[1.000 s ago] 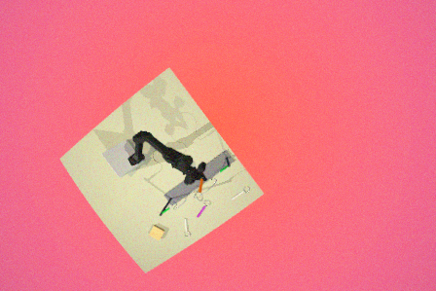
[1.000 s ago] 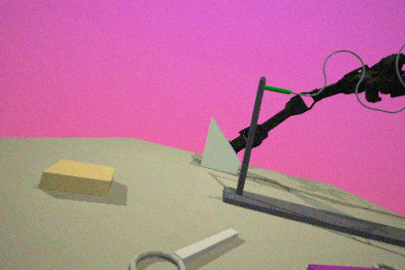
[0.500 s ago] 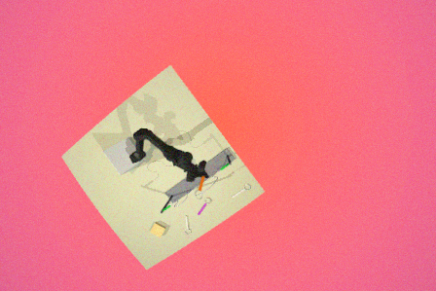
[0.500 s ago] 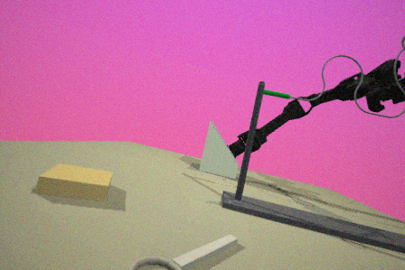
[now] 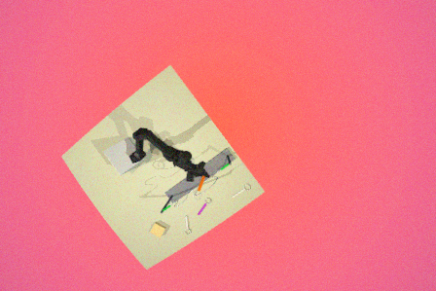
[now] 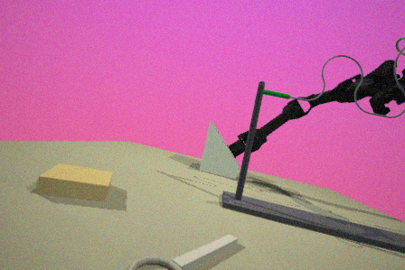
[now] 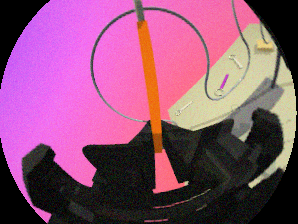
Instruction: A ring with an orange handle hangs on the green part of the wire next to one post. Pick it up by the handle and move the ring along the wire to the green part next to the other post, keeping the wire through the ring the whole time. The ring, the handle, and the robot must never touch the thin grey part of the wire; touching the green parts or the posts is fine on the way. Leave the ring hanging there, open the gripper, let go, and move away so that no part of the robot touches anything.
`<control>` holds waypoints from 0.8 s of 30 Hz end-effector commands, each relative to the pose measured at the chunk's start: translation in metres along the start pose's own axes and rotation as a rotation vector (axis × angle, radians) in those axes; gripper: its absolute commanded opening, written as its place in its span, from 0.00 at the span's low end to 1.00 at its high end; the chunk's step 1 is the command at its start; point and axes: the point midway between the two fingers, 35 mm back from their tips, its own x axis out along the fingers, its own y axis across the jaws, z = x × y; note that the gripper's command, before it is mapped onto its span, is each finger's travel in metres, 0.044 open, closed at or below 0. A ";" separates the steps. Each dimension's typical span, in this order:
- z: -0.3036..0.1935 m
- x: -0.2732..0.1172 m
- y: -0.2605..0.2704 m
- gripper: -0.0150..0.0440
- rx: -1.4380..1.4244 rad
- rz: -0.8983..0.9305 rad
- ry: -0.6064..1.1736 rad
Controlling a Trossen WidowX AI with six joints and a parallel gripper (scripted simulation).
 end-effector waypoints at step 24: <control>0.002 -0.001 0.011 0.00 0.297 0.140 -0.028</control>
